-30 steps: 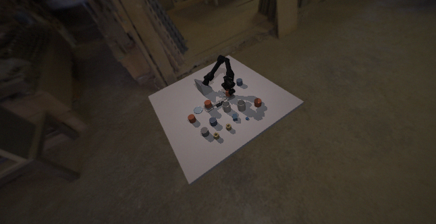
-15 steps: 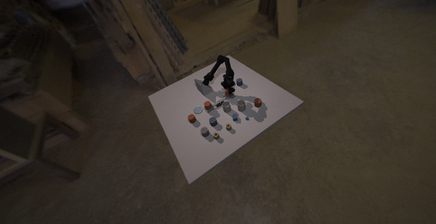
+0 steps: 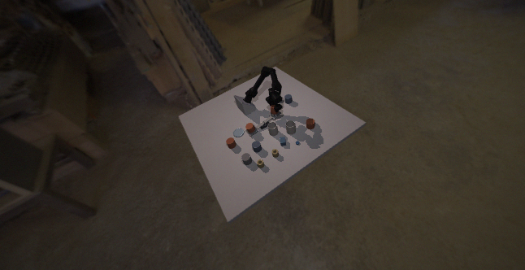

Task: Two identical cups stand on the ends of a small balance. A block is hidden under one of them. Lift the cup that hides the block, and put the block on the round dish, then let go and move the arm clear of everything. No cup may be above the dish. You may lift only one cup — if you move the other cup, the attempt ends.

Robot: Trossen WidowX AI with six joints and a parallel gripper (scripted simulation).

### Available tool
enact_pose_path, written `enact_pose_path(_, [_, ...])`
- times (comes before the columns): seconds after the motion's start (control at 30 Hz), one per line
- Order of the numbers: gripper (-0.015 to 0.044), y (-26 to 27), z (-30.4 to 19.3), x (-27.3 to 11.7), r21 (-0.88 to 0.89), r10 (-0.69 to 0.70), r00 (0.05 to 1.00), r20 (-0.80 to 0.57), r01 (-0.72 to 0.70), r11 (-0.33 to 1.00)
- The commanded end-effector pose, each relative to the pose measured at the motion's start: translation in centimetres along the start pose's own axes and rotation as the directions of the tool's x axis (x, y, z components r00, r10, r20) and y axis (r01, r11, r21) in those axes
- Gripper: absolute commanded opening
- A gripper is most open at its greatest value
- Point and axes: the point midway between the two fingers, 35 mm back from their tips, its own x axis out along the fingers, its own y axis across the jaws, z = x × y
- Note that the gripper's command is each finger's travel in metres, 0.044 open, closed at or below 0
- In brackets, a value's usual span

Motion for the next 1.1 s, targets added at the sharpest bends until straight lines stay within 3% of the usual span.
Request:
enact_pose_path(0.0, [0.0,-0.4,0.4,-0.9,-0.019,-0.017,1.0,0.009,0.018,1.0])
enact_pose_path(1.07, [0.0,0.1,0.4,-5.1,-0.019,-0.015,1.0,0.013,0.016,1.0])
